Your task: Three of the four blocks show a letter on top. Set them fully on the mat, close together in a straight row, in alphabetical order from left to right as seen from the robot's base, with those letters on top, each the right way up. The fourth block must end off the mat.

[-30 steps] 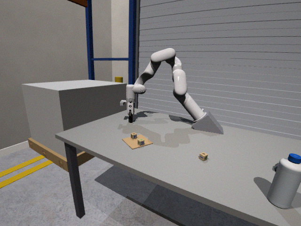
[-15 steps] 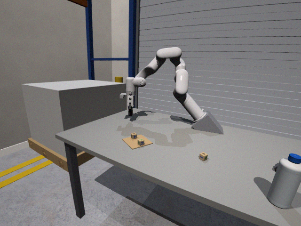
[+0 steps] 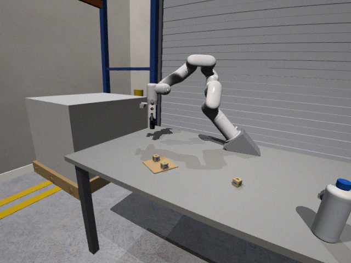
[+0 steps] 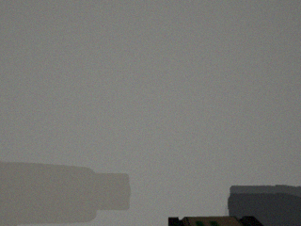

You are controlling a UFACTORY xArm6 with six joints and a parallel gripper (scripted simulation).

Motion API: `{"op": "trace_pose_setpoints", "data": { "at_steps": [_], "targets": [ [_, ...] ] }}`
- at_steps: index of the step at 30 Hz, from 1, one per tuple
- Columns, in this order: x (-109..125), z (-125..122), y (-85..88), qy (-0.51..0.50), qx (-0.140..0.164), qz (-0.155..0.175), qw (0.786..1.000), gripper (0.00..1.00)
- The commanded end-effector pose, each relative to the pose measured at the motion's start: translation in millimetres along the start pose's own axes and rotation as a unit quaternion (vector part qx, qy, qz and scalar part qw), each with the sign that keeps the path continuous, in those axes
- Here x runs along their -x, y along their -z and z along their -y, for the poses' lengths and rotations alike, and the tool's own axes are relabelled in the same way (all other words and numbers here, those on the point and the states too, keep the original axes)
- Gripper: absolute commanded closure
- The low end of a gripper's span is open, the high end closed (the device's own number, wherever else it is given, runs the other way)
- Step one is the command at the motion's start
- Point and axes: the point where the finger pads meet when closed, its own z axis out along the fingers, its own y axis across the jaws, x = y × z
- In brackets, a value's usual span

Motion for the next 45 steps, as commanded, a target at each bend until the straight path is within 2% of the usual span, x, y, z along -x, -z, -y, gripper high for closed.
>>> {"op": "trace_pose_setpoints", "data": {
  "at_steps": [1, 9, 13, 17, 19, 25, 34, 36, 38, 45],
  "targets": [
    [-1, 0, 1.6, -0.001, 0.0, -0.002, 1.0, 0.72],
    [0, 5, 1.3, -0.008, 0.0, -0.002, 1.0, 0.72],
    [3, 19, 1.1, -0.03, -0.001, -0.001, 1.0, 0.72],
    [8, 44, 1.6, -0.071, -0.001, -0.002, 0.997, 0.72],
    [8, 44, 1.6, -0.071, -0.001, -0.002, 0.997, 0.72],
    [19, 104, 2.0, -0.159, -0.001, -0.001, 0.987, 0.72],
    [33, 175, 3.2, -0.262, -0.001, -0.001, 0.965, 0.72],
    [33, 175, 3.2, -0.262, -0.001, -0.001, 0.965, 0.72],
    [38, 203, 3.6, -0.302, -0.001, -0.001, 0.953, 0.72],
    [50, 260, 4.5, -0.381, -0.001, -0.001, 0.925, 0.72]
  ]
}}
